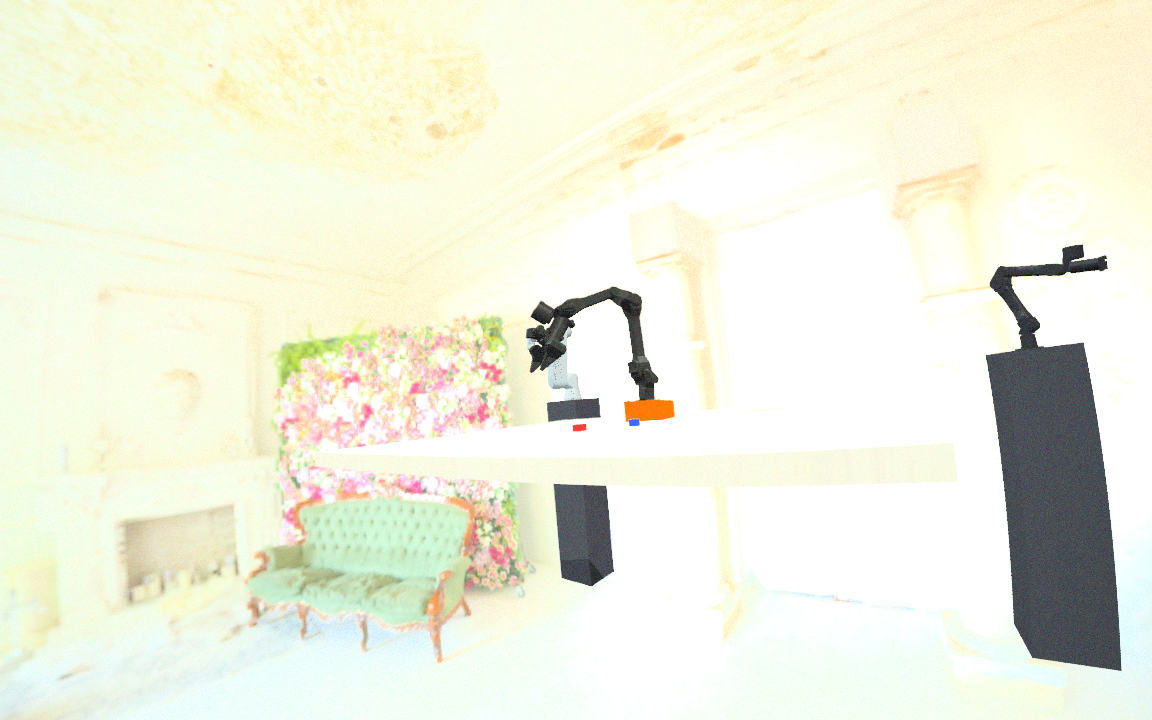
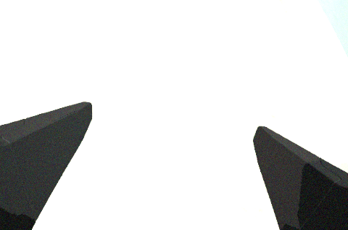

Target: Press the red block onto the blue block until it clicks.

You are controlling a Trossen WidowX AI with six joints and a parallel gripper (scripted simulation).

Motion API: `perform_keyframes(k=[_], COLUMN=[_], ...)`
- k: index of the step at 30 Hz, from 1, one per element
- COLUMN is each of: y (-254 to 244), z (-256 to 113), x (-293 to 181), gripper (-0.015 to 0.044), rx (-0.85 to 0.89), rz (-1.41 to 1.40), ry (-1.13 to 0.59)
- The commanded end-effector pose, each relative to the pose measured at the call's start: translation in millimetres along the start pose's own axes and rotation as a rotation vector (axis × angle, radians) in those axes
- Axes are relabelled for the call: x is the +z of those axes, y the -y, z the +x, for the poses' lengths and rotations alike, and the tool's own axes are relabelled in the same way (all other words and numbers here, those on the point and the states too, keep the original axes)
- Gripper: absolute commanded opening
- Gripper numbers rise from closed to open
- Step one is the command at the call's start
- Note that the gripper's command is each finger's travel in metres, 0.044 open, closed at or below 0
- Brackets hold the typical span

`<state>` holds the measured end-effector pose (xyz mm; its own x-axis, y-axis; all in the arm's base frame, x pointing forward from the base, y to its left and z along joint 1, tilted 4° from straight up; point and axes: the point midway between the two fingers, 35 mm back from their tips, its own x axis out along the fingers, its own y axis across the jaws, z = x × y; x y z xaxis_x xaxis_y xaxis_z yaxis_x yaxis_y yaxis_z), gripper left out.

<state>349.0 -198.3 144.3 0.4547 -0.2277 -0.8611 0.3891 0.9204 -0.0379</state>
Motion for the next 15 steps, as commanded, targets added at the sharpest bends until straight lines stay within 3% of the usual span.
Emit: perform_keyframes(k=[1,9,15], y=[-49.2,-144.0,-156.9], z=[24.1,57.2,59.6], x=[-16.7,-80.3,-93.4], gripper=[0.0440,0.0440,0.0440], rx=[0.069,0.229,0.258], rz=[-0.188,-0.628,-0.707], ry=[-0.133,-0.457,-0.516])
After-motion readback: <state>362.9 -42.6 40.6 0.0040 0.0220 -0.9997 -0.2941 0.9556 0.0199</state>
